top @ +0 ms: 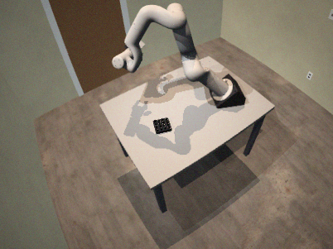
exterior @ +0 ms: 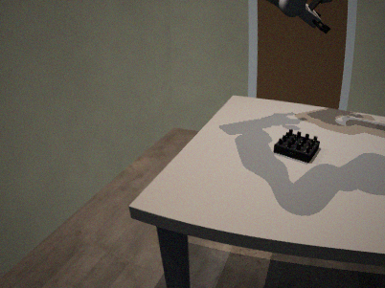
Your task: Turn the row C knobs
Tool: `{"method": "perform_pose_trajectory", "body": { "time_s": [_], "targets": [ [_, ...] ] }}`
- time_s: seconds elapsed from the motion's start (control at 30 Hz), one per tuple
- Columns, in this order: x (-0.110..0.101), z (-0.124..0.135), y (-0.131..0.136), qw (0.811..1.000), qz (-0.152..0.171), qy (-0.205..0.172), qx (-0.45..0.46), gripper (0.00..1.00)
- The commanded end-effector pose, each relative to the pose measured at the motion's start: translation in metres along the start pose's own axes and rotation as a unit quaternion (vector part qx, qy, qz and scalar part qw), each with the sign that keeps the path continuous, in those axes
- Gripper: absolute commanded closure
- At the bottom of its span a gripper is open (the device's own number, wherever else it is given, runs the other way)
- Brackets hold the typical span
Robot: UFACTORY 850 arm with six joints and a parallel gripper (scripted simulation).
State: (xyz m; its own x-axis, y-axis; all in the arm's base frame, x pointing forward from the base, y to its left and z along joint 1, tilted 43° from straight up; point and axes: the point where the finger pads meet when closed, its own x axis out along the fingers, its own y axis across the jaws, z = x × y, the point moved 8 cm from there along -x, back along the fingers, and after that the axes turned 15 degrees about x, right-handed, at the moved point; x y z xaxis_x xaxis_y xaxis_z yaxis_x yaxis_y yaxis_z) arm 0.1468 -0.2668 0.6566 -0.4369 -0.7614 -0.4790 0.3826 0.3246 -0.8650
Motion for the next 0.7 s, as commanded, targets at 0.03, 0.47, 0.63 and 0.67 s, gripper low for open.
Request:
{"method": "perform_pose_trajectory", "body": {
  "time_s": [0.03, 0.47, 0.63, 0.67],
  "targets": [
    [-0.008, 0.019, 0.027, 0.995, 0.005, -0.053, -0.086, 0.0],
    [-0.039, 0.056, 0.108, 0.932, -0.003, -0.192, -0.307, 0.0],
    [-0.056, 0.064, 0.145, 0.884, -0.015, -0.248, -0.395, 0.0],
    [-0.059, 0.065, 0.152, 0.873, -0.018, -0.259, -0.412, 0.0]
  ]
}}
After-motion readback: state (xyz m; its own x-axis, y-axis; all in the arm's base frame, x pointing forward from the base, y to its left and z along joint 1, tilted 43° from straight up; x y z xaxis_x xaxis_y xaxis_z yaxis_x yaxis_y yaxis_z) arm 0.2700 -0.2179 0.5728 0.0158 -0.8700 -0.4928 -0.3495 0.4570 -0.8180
